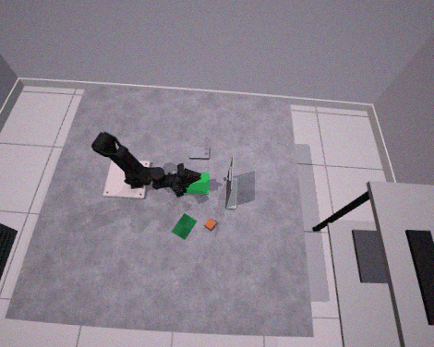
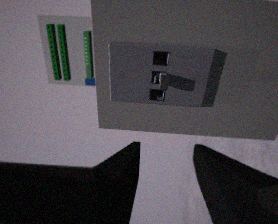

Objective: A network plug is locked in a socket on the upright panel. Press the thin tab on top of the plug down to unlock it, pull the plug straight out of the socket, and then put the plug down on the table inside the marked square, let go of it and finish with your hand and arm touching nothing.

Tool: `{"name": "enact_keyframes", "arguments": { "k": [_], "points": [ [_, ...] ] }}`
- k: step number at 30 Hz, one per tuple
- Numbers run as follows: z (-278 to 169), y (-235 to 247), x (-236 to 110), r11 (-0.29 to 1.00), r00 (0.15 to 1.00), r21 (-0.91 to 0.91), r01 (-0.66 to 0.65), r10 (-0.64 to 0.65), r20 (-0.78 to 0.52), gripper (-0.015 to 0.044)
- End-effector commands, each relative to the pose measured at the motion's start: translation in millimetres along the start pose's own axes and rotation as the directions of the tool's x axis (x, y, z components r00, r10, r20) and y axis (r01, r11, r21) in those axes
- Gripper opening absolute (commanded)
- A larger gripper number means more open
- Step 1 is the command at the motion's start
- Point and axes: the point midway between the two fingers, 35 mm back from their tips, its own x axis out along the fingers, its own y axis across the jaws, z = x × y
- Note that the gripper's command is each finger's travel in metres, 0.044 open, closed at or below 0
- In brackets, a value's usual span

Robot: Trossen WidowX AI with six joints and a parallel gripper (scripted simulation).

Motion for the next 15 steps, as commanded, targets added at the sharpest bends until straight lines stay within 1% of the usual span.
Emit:
{"name": "enact_keyframes", "arguments": {
  "k": [1,5,15],
  "points": [
    [-0.9,-3.2,-2.6,0.999,1.000,0.034,0.002,-0.002,-0.006,0.0156],
    [0.7,-2.4,1.9,0.999,1.000,0.034,0.001,-0.001,-0.006,0.0156],
    [9.9,-0.6,33.7,0.999,1.000,0.033,-0.001,0.001,-0.006,0.0156]
  ]
}}
